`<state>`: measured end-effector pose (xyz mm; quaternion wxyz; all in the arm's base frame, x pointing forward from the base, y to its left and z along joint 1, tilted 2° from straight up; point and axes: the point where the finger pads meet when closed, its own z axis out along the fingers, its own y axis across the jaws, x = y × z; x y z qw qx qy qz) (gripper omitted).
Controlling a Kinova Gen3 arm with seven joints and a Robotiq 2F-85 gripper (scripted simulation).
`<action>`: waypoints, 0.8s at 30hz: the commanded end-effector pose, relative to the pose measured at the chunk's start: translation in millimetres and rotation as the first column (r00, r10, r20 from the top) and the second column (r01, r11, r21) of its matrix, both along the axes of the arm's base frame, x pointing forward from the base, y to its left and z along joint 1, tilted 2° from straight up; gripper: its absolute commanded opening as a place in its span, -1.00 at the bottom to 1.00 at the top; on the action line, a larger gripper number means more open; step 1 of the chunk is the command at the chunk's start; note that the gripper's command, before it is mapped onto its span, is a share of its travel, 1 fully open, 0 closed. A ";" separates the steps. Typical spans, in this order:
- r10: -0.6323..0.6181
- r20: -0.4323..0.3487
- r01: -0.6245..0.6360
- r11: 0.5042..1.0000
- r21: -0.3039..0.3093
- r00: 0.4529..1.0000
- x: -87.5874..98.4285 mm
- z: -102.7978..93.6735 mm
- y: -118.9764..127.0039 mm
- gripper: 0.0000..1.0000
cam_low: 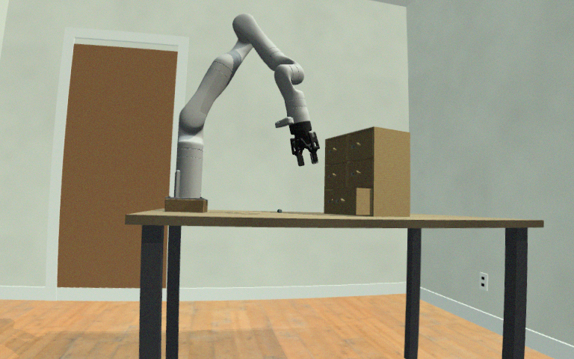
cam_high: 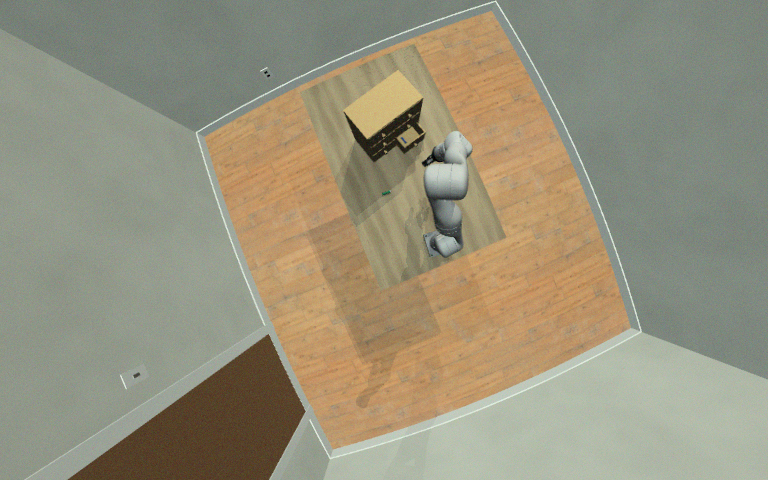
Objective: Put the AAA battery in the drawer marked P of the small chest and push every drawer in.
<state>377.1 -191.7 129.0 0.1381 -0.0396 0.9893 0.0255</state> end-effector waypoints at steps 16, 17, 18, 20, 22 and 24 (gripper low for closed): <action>0.010 -0.215 -0.013 1.000 -0.013 0.976 12.8 7.3 9.4 1.00; 0.009 -0.223 -0.013 1.000 -0.014 0.975 12.8 7.6 9.3 1.00; 0.009 -0.229 -0.013 1.000 -0.015 0.973 12.7 7.8 9.2 1.00; 0.009 -0.240 -0.013 1.000 -0.017 0.971 12.6 8.3 9.0 1.00; 0.008 -0.248 -0.013 1.000 -0.019 0.969 12.5 8.7 8.9 1.00; 0.008 -0.254 -0.014 1.000 -0.020 0.967 12.5 9.0 8.7 1.00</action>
